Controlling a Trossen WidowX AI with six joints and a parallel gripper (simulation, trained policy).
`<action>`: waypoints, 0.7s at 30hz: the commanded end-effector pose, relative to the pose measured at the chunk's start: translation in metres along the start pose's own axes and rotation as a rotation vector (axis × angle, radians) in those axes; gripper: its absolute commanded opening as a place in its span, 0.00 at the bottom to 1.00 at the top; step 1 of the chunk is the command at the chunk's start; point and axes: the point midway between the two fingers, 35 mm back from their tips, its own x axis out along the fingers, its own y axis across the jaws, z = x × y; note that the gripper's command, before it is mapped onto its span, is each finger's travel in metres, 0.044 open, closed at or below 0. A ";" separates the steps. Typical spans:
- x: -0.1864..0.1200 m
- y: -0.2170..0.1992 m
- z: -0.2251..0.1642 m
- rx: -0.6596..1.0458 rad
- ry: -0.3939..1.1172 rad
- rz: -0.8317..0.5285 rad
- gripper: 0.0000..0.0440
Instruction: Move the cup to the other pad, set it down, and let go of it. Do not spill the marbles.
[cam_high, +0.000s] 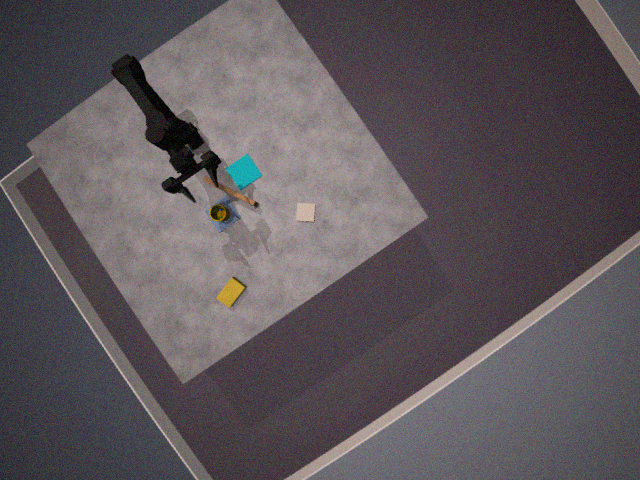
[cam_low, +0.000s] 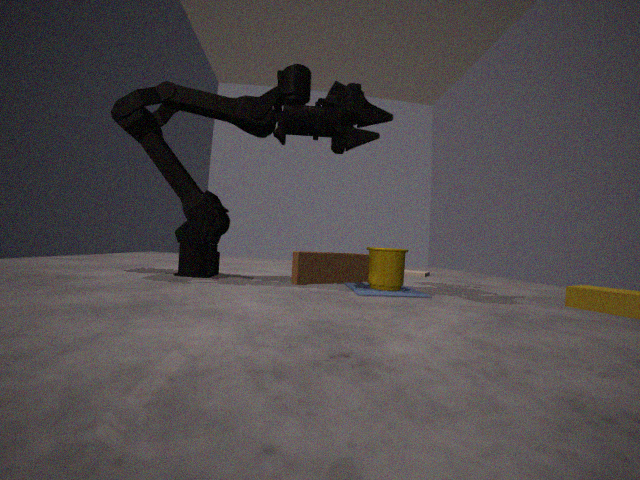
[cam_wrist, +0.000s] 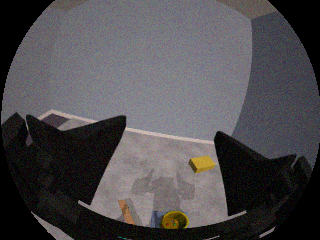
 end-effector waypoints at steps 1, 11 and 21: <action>0.000 0.000 -0.001 0.002 0.006 -0.001 0.85; 0.006 0.008 -0.014 0.034 0.113 0.002 0.26; 0.014 0.023 -0.026 0.082 0.255 0.035 0.20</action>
